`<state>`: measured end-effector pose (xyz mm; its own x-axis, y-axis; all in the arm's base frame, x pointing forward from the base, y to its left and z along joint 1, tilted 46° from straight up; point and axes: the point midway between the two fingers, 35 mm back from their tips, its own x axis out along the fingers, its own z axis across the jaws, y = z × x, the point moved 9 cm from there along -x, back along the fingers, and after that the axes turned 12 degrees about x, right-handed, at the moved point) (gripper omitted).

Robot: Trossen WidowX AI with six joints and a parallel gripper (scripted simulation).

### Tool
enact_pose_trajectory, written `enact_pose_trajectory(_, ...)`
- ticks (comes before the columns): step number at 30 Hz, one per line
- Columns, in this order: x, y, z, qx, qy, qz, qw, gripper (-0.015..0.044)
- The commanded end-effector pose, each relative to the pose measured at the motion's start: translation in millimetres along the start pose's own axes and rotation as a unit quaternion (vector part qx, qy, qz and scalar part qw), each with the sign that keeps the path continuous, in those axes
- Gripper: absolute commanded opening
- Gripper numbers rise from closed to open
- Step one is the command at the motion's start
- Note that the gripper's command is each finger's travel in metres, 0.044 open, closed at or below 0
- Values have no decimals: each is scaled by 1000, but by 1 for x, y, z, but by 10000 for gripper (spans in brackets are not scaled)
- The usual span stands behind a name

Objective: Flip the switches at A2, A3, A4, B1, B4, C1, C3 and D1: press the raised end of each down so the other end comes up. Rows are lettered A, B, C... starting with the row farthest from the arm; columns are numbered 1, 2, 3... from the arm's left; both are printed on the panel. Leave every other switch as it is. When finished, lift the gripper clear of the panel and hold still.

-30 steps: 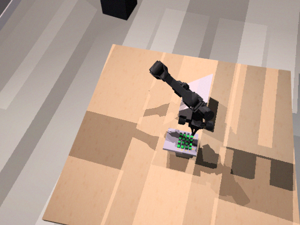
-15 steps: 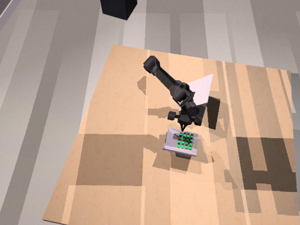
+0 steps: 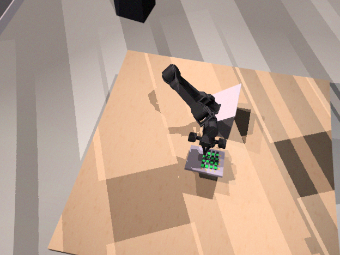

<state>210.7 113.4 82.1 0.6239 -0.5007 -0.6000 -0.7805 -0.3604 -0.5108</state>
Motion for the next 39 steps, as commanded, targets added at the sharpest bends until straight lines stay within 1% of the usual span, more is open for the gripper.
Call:
enact_pose_trajectory(1, 7, 2, 0, -5, 0, 3, 1000, 0)
enact_pose_trajectory(12, 21, 3, 0, -5, 0, 3, 1000, 0)
enact_pose_trajectory(39, 22, 3, 0, -5, 0, 3, 1000, 0)
